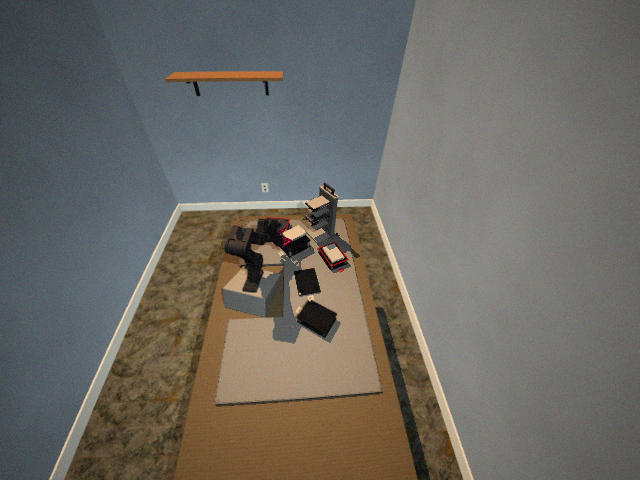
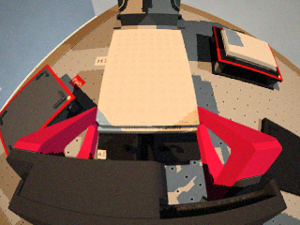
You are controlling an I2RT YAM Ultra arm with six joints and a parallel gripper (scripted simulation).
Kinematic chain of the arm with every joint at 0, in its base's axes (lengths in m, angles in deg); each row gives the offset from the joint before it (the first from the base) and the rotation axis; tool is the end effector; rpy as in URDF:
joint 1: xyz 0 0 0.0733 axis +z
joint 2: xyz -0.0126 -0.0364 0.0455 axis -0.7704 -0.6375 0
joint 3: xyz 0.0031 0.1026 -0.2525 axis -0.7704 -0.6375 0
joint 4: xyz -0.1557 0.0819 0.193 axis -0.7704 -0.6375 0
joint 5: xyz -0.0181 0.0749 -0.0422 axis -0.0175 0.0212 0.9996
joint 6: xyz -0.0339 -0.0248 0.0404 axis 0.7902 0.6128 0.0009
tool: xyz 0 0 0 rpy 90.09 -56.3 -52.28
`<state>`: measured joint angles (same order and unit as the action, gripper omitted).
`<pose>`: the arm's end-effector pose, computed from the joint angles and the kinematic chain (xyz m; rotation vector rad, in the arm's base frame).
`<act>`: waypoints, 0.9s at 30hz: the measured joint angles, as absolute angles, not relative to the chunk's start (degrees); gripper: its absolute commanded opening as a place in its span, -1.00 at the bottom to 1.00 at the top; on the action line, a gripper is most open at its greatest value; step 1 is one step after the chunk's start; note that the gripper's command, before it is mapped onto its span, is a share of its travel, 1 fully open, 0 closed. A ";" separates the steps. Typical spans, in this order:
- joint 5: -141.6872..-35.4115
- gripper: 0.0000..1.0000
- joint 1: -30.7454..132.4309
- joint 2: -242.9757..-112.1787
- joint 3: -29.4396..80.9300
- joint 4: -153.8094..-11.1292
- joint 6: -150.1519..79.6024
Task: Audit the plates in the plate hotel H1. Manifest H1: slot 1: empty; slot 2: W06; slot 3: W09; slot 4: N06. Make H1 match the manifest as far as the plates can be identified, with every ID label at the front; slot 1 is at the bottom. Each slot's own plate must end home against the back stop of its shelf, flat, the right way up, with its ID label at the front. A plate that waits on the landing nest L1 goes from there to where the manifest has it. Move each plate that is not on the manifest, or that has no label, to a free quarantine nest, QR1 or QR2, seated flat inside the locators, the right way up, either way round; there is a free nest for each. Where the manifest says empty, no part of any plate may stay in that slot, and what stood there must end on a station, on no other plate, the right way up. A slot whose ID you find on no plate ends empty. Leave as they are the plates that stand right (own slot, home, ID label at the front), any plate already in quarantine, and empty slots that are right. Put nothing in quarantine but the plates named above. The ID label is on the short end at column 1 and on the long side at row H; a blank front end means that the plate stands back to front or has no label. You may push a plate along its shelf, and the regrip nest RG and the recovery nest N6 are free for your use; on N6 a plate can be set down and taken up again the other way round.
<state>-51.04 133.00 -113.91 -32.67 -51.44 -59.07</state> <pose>0.0449 0.1573 0.1904 -0.4904 1.7916 0.7158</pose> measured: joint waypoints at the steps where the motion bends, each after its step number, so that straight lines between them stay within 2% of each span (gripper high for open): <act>1: -51.02 0.71 133.00 -113.58 -32.48 -51.90 -59.07; 27: -50.95 0.71 133.26 -107.61 -28.00 -62.33 -59.18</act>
<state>-50.95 133.26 -107.61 -28.00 -62.33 -59.18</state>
